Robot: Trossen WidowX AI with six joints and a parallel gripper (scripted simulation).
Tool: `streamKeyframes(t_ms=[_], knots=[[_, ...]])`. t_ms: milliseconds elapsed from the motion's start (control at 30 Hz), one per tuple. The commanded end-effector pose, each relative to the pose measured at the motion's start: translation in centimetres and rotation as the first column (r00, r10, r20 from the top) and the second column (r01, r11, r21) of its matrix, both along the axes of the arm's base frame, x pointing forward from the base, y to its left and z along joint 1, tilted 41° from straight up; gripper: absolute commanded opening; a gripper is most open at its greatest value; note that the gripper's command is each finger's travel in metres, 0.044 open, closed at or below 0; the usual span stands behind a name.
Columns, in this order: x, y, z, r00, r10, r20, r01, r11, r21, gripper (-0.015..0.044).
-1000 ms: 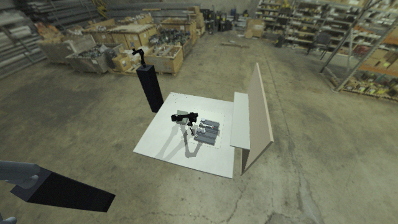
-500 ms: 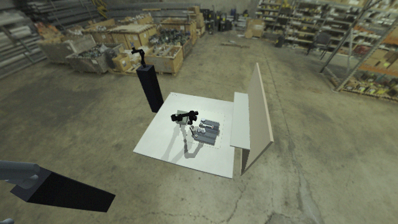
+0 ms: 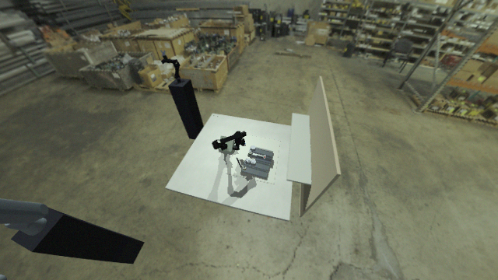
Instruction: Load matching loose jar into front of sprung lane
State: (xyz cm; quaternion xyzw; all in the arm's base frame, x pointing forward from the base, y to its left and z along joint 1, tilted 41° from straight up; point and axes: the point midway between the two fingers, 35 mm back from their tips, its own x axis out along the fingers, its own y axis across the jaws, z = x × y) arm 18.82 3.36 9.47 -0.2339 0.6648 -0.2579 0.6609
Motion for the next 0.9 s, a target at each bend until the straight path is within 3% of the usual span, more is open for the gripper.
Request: streamKeyframes(t_ms=[0,633,867], knots=[[0.3,0.4,0.3,1.0,-0.008,0.005,0.008,1.0,0.005,0.0],[9.2,-0.8,-5.3,0.997,-0.053,0.052,0.052,0.999,0.006,0.0],[9.6,-1.1,-5.8,0.997,-0.054,0.053,0.054,0.999,0.005,0.0]])
